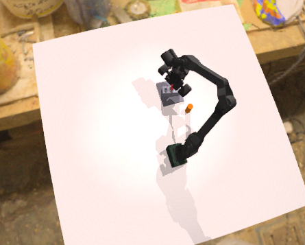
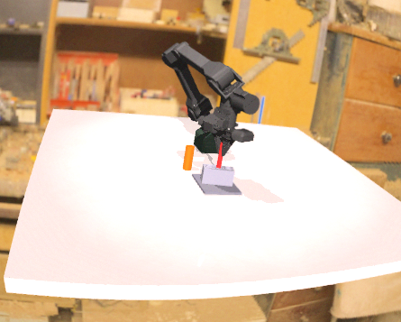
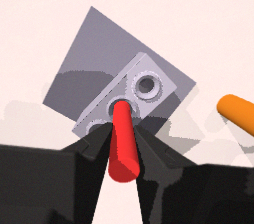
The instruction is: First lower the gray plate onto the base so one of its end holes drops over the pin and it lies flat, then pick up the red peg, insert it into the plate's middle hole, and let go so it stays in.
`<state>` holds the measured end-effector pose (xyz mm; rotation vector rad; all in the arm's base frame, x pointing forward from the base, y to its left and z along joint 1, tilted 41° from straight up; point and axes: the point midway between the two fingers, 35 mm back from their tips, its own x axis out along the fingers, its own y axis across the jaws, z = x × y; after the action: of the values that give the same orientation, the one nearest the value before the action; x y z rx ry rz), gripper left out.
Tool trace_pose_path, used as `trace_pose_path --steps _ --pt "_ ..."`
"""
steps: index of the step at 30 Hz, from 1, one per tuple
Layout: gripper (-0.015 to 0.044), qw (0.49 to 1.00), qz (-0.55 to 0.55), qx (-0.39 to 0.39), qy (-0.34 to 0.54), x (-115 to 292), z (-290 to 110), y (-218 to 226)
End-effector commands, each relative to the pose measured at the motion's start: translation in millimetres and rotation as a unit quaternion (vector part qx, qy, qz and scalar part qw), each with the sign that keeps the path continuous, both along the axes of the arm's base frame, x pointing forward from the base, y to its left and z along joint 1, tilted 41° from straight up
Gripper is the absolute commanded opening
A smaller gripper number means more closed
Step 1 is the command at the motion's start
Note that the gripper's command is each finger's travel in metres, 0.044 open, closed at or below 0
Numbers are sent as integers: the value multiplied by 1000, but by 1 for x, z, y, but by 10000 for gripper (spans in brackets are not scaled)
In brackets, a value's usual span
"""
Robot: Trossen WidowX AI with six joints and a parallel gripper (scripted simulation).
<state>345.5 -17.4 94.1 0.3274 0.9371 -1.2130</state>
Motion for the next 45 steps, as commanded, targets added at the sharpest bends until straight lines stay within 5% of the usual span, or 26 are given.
trace_pose_path --steps 1,45 --pt "0 1000 2 -3 3 -1 -2 -2" --pt "0 1000 -1 1 -2 -2 -2 -2"
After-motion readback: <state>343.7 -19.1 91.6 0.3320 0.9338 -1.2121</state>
